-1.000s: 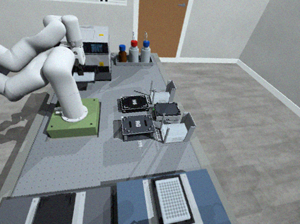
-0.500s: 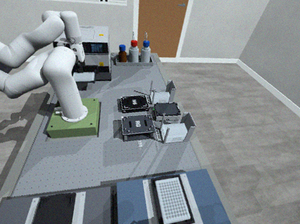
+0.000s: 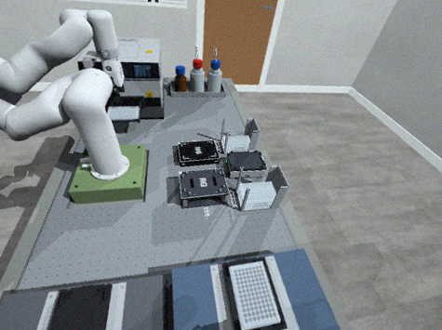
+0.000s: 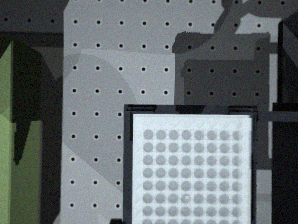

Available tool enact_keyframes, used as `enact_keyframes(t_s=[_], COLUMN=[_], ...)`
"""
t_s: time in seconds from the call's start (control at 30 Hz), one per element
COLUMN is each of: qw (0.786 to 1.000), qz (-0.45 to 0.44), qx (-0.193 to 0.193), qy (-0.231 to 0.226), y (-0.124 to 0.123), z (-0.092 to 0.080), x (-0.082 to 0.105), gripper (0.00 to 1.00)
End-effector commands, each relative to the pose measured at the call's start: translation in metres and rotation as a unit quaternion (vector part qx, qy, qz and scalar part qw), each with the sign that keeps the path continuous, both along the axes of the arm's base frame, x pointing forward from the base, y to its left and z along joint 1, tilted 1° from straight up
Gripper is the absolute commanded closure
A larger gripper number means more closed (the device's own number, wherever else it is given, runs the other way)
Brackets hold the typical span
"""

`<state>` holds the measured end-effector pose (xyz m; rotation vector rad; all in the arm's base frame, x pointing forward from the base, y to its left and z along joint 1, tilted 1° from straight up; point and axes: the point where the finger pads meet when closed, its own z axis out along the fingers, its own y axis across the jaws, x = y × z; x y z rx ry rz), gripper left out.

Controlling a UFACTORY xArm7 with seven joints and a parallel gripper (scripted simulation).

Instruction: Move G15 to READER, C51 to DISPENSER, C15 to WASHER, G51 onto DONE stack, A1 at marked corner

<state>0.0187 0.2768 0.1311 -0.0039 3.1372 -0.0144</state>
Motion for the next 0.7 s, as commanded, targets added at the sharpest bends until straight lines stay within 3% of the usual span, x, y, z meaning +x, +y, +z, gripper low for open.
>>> enact_keyframes(t_s=[0.0, 0.67], qw=[1.0, 1.0], qz=[0.0, 0.0], qx=[0.001, 0.001], qy=[0.0, 0.0], y=[0.0, 0.001], z=[0.006, 0.03], x=[0.0, 0.0], gripper=[0.0, 0.0])
